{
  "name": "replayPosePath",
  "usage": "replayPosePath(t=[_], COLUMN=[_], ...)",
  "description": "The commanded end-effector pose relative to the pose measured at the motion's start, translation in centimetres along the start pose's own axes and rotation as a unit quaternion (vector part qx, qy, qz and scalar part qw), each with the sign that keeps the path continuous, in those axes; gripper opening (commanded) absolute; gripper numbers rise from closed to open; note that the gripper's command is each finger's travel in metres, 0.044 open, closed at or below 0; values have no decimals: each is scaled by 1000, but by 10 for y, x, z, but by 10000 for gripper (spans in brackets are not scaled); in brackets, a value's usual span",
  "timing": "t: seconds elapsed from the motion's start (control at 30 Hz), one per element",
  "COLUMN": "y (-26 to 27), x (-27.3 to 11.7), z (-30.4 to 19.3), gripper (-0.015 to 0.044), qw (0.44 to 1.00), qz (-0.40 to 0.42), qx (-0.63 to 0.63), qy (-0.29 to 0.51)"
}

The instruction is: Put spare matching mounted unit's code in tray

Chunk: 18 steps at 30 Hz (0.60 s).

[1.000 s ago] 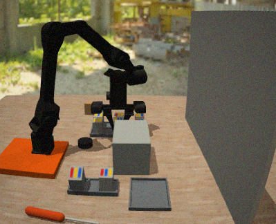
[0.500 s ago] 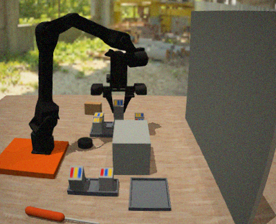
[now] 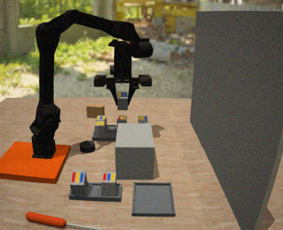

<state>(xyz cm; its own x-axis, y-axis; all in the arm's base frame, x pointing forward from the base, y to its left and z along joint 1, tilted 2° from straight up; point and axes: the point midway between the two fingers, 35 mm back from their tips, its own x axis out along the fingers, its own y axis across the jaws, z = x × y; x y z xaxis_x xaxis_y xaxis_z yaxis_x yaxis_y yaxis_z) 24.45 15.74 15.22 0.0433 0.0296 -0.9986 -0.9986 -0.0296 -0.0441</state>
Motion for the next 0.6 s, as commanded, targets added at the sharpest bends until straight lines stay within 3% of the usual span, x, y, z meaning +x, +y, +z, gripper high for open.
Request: replayPosePath(t=[0.0, 0.3, 0.57], y=[-2, -3, -18], x=[-14, -48, -53], z=[1, 0, -20], gripper=[0, 0, 0], qw=[1000, 1000, 1000], qz=[-2, -2, -8], qx=[0, 1, 6], qy=[0, 1, 5])
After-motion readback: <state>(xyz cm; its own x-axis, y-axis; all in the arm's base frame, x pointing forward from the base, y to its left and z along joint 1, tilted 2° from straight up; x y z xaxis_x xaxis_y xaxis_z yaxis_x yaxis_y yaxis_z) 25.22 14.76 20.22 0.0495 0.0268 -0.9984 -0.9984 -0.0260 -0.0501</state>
